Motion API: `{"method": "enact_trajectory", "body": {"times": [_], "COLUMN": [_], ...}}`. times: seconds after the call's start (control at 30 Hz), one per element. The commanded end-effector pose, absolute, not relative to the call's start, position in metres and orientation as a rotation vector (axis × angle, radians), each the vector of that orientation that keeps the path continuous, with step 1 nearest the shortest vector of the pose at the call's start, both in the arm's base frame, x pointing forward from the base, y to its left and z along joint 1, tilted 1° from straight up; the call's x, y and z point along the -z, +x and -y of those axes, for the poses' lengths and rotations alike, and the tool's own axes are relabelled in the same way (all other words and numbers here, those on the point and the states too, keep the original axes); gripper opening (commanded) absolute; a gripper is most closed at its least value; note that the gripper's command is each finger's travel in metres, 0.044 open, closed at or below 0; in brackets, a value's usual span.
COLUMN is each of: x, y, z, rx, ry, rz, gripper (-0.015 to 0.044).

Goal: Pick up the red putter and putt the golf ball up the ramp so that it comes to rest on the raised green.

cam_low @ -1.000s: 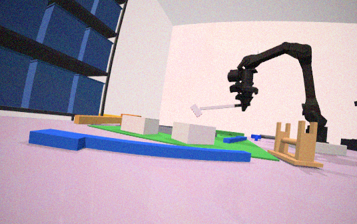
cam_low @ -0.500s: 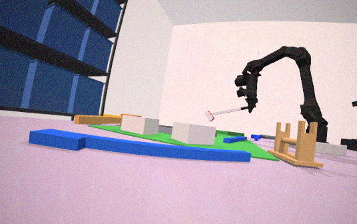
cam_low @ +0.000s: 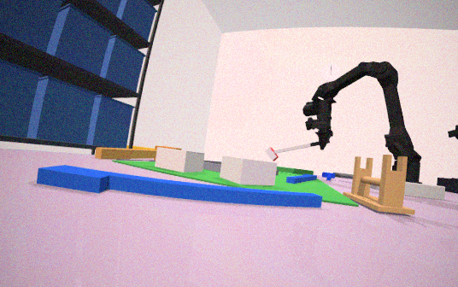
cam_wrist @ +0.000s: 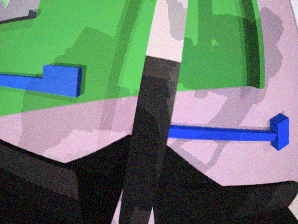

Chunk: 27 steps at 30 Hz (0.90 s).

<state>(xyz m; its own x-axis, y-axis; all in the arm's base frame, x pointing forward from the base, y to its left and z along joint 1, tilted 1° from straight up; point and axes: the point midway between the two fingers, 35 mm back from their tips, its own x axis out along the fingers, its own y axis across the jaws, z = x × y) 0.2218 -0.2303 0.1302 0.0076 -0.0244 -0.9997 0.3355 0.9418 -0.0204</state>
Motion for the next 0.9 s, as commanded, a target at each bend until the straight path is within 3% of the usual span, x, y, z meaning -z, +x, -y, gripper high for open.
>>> {"method": "enact_trajectory", "body": {"times": [0.0,0.87], "x": [-0.118,-0.086], "y": [0.222,0.222], "z": [0.231,0.231], "rx": [0.292,0.287], "ry": [0.251,0.252], "rz": [-1.538,-1.543], "gripper": [0.0000,0.0000]}}
